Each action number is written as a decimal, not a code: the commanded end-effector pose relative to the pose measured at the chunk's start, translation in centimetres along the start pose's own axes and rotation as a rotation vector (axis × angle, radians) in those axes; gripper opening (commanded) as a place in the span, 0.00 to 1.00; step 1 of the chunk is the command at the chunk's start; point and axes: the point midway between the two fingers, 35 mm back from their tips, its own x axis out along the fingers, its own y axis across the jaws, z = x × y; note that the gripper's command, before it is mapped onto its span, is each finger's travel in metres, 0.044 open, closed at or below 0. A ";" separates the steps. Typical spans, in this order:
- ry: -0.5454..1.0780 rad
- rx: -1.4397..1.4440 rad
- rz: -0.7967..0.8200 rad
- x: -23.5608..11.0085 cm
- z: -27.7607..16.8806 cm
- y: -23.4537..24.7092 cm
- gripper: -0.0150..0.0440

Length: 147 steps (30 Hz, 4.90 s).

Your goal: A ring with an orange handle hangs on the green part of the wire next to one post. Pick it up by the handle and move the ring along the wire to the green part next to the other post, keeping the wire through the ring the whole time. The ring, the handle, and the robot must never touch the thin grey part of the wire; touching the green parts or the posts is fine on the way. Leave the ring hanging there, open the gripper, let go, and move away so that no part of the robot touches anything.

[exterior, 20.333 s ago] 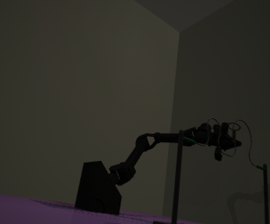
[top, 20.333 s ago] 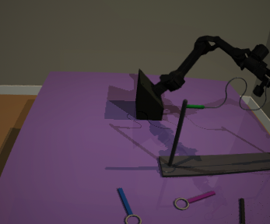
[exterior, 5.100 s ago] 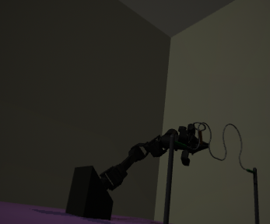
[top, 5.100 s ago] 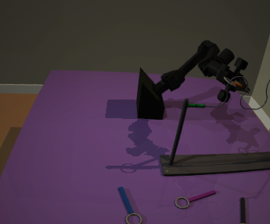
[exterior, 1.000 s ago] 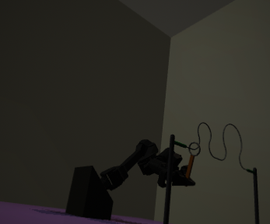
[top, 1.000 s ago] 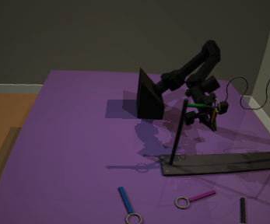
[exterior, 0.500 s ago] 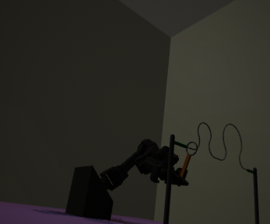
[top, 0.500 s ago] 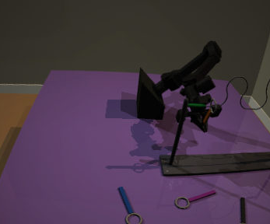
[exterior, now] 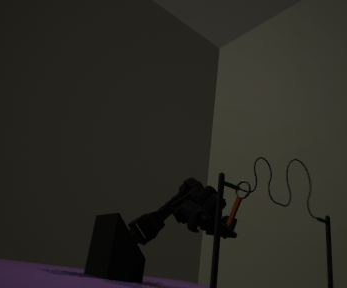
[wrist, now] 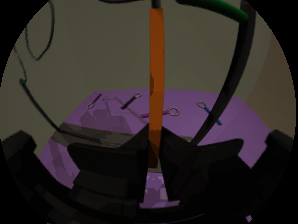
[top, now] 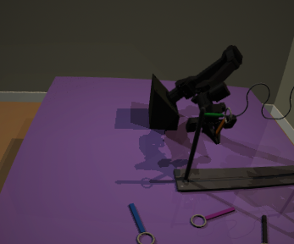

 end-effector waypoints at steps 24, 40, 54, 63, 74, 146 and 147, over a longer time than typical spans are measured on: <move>0.003 -0.008 -0.005 -0.4 -0.1 -3.0 0.00; 0.002 -0.008 -0.005 0.1 -1.3 -3.5 0.00; 0.002 -0.008 -0.005 0.1 -1.5 -3.6 0.00; 0.002 -0.008 -0.005 0.1 -1.5 -3.6 0.00; 0.005 -0.013 0.000 0.2 -1.5 -3.4 0.44; 0.002 -0.005 -0.013 -9.8 -1.4 -3.6 1.00; 0.002 -0.005 -0.013 -9.8 -1.4 -3.6 1.00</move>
